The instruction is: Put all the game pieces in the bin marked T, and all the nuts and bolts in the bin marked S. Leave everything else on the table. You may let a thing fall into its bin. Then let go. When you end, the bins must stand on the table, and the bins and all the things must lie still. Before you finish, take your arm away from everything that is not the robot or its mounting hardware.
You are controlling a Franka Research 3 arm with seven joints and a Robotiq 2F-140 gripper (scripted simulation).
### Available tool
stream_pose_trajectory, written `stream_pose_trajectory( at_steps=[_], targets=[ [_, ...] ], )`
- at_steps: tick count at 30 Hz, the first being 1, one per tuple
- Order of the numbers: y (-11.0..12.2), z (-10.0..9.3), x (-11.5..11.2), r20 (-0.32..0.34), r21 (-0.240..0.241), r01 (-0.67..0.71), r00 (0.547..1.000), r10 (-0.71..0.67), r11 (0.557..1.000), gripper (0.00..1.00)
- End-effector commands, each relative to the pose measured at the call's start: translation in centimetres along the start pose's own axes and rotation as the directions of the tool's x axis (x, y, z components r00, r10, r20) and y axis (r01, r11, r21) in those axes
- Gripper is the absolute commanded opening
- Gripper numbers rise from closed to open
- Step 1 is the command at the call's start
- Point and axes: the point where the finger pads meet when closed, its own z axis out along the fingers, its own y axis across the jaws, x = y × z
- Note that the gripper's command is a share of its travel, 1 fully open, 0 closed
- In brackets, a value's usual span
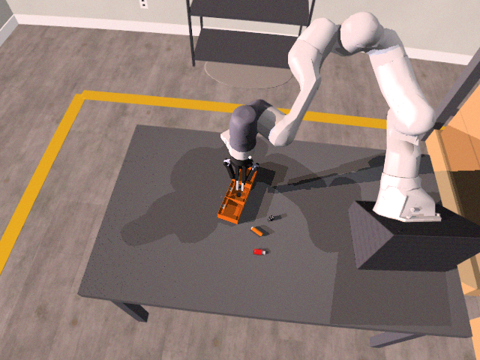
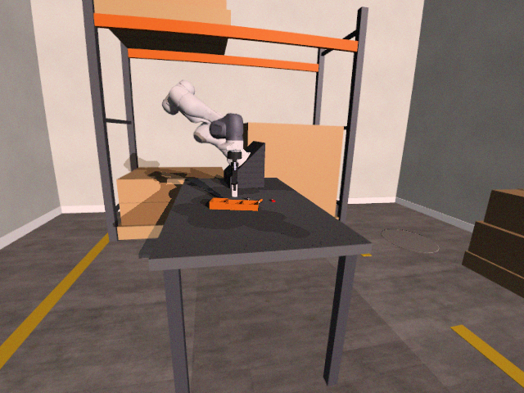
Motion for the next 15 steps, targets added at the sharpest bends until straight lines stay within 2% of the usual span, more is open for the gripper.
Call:
stream_pose_trajectory(
  at_steps=[1, 15],
  targets=[
    [0.06, -0.02, -0.16, -0.004, 0.012, -0.156, 0.988, 0.156, 0.988, 0.07],
    [0.06, -0.02, -0.08, -0.004, 0.012, -0.16, 0.987, 0.16, 0.987, 0.07]
  ],
)
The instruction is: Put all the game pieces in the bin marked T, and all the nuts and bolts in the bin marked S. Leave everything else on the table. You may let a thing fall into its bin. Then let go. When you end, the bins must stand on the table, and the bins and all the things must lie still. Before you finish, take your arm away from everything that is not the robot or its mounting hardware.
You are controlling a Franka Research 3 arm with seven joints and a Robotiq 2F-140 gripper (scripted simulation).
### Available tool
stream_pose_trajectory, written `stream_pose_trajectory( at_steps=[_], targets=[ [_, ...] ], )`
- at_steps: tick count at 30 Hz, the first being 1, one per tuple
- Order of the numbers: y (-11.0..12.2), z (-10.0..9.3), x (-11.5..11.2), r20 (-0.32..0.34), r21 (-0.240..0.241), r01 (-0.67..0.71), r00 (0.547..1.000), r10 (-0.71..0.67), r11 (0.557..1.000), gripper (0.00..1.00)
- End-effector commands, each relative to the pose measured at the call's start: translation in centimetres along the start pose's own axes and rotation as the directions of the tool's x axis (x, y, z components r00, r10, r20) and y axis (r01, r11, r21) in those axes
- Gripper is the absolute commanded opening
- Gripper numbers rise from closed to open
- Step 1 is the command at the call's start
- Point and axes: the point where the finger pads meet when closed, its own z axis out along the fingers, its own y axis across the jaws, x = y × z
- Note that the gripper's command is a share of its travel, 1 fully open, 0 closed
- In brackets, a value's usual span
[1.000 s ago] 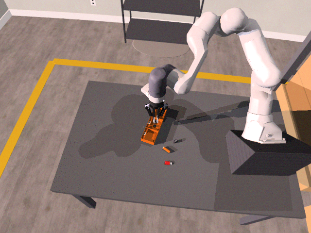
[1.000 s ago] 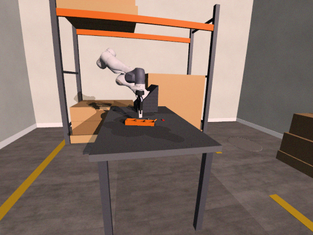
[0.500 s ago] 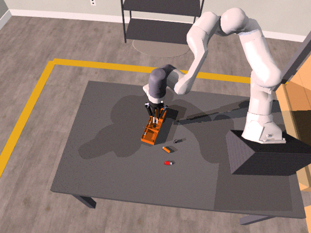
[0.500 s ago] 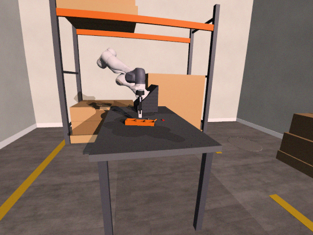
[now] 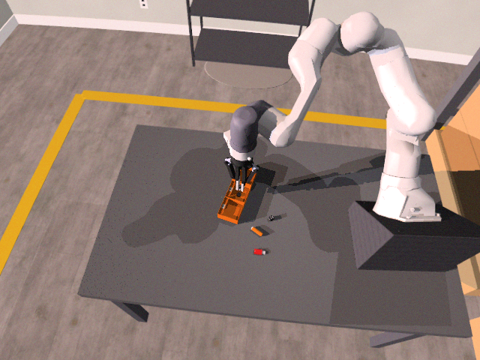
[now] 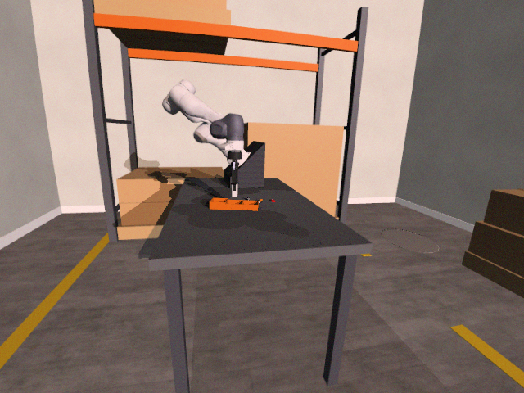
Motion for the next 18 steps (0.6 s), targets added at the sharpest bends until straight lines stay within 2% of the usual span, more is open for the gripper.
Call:
stream_pose_trajectory(
  at_steps=[1, 6, 18],
  targets=[
    [-0.1, -0.1, 0.0, 0.0, 0.006, -0.038, 0.999, 0.038, 0.999, 0.07],
    [-0.1, -0.1, 0.0, 0.0, 0.006, -0.038, 0.999, 0.038, 0.999, 0.07],
    [-0.1, 1.9, 0.1, 0.0, 0.006, -0.038, 0.999, 0.038, 0.999, 0.07]
  ],
)
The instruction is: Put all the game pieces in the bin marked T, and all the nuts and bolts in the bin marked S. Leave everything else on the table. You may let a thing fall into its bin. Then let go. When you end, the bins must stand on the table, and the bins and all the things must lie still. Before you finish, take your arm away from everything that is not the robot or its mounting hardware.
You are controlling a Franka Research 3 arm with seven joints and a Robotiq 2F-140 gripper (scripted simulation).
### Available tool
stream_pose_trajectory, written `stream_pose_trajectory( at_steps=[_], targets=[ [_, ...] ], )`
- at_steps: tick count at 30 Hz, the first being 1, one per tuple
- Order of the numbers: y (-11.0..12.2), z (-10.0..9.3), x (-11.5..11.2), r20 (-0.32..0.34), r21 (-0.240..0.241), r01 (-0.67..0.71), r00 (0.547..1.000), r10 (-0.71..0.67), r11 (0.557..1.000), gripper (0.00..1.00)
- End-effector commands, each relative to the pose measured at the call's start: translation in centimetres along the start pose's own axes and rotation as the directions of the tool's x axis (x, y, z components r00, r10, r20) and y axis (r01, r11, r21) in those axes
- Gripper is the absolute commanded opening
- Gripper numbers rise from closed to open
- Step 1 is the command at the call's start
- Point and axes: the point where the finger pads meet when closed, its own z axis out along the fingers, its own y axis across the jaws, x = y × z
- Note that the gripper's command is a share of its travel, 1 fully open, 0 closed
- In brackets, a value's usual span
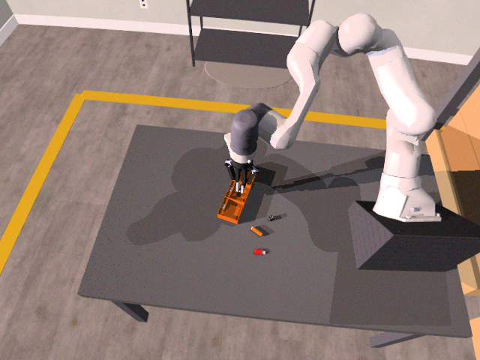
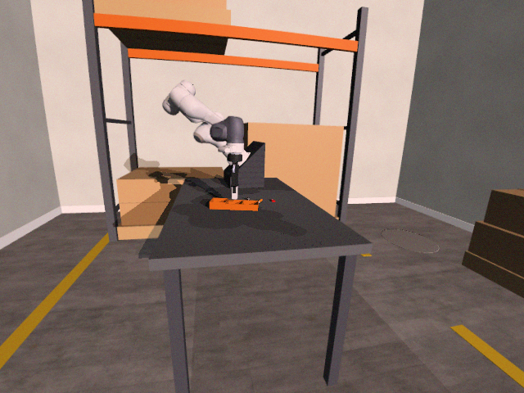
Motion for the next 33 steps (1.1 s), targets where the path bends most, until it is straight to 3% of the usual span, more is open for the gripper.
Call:
stream_pose_trajectory(
  at_steps=[1, 8, 22, 23, 33],
  targets=[
    [-0.1, 0.8, 0.0, 0.002, 0.002, -0.014, 1.0, 0.014, 1.0, 0.07],
    [-0.2, 2.2, 0.0, 0.002, 0.002, -0.014, 1.0, 0.014, 1.0, 0.07],
    [-0.2, 2.2, 0.1, 0.002, 0.002, -0.014, 1.0, 0.014, 1.0, 0.07],
    [-0.2, 2.2, 0.1, 0.002, 0.002, -0.014, 1.0, 0.014, 1.0, 0.19],
    [-0.2, 2.2, 0.1, 0.002, 0.002, -0.014, 1.0, 0.014, 1.0, 0.19]
  ],
)
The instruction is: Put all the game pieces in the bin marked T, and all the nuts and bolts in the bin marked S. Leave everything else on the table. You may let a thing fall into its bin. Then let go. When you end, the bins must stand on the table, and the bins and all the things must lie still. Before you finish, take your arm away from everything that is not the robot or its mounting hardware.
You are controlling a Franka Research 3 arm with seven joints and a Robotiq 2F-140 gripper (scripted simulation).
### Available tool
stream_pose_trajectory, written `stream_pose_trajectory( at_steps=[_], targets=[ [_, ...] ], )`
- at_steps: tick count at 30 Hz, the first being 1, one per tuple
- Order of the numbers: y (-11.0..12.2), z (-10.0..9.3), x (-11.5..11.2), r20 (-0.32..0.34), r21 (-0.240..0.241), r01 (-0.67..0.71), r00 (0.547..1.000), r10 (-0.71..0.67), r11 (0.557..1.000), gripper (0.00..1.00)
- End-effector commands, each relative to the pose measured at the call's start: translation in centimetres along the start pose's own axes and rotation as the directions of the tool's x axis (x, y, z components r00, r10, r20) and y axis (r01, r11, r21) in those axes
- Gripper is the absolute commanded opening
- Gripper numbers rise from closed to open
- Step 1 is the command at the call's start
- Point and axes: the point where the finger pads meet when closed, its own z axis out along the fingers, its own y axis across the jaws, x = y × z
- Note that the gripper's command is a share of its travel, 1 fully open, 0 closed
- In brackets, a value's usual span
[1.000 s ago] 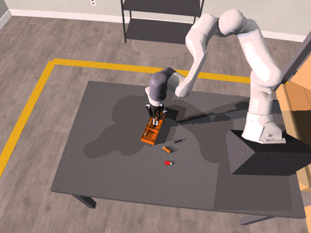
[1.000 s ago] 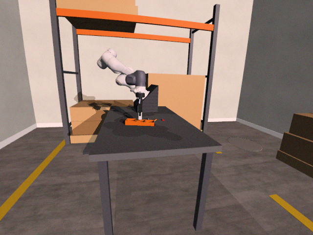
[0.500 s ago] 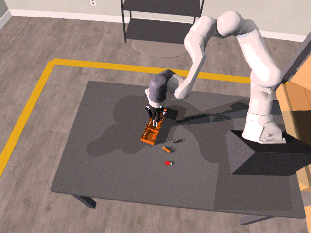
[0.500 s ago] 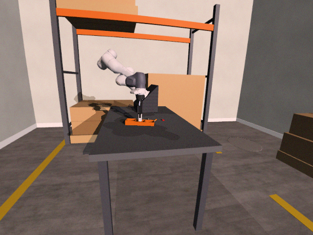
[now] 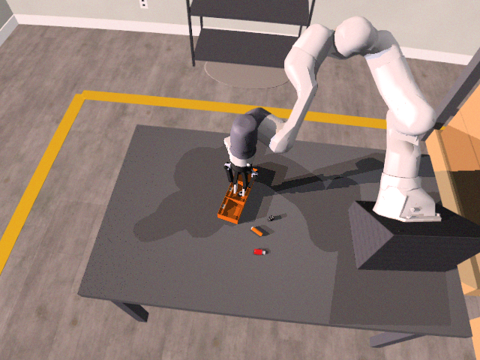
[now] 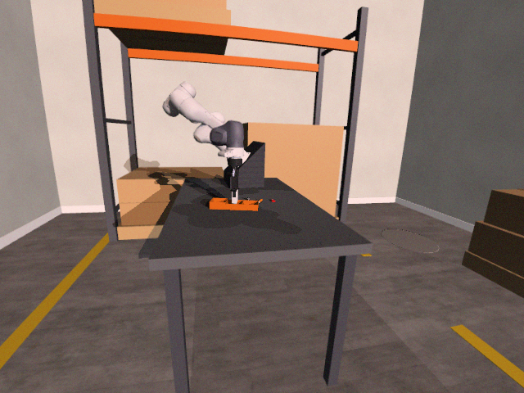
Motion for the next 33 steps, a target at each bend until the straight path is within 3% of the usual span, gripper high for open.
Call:
stream_pose_trajectory(
  at_steps=[1, 33],
  targets=[
    [-0.1, 0.1, 0.1, 0.0, 0.0, -0.005, 1.0, 0.005, 1.0, 0.19],
    [-0.1, -2.8, 0.1, 0.0, 0.0, -0.005, 1.0, 0.005, 1.0, 0.19]
  ],
)
